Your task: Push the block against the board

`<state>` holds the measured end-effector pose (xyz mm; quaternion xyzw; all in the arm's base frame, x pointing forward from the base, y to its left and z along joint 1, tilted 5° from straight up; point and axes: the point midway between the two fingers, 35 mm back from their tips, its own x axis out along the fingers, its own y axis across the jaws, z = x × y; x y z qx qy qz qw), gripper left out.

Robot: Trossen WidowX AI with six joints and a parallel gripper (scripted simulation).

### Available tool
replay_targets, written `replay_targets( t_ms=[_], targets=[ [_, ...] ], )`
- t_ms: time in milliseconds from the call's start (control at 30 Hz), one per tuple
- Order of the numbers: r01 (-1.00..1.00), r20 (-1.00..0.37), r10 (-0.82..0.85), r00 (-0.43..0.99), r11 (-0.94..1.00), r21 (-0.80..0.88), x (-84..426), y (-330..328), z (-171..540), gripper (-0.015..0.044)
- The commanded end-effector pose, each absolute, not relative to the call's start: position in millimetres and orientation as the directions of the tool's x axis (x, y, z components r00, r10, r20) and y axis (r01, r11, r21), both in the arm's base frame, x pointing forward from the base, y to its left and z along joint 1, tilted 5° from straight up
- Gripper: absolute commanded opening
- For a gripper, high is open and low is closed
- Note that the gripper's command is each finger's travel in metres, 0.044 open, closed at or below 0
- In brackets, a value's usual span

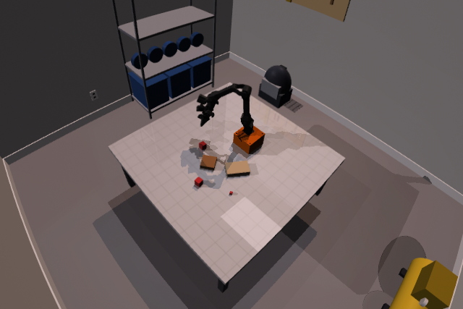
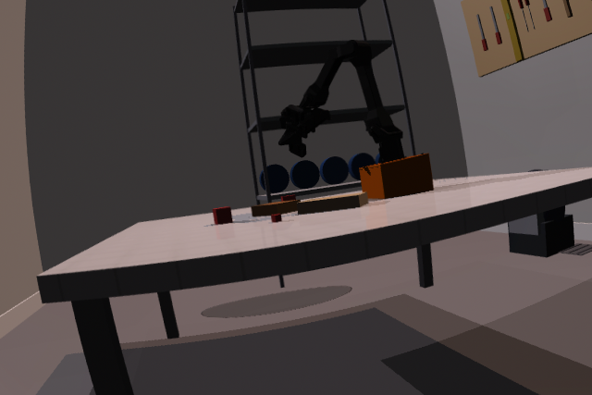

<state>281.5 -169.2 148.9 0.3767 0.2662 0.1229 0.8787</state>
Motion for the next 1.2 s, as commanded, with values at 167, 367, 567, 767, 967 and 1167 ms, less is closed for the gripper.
replay_targets(
  t_ms=[167, 367, 567, 767, 967, 1167],
  targets=[
    [0.12, -0.523, 0.546, 0.654, 0.608, 0.784, 315, -101, 121, 0.0],
    [0.225, -0.616, 0.593, 0.518, 0.601, 0.767, 326, -51, 103, 0.0],
    [0.272, -0.703, 0.62, 0.348, 0.651, 0.709, 325, 10, 83, 0.0],
    [0.329, -0.767, 0.597, 0.233, 0.694, 0.64, 318, 51, 70, 0.0],
    [0.41, -0.852, 0.515, 0.099, 0.759, 0.506, 302, 104, 53, 0.0],
    [0.437, -0.905, 0.426, -0.006, 0.815, 0.38, 270, 153, 39, 0.0]
  ],
)
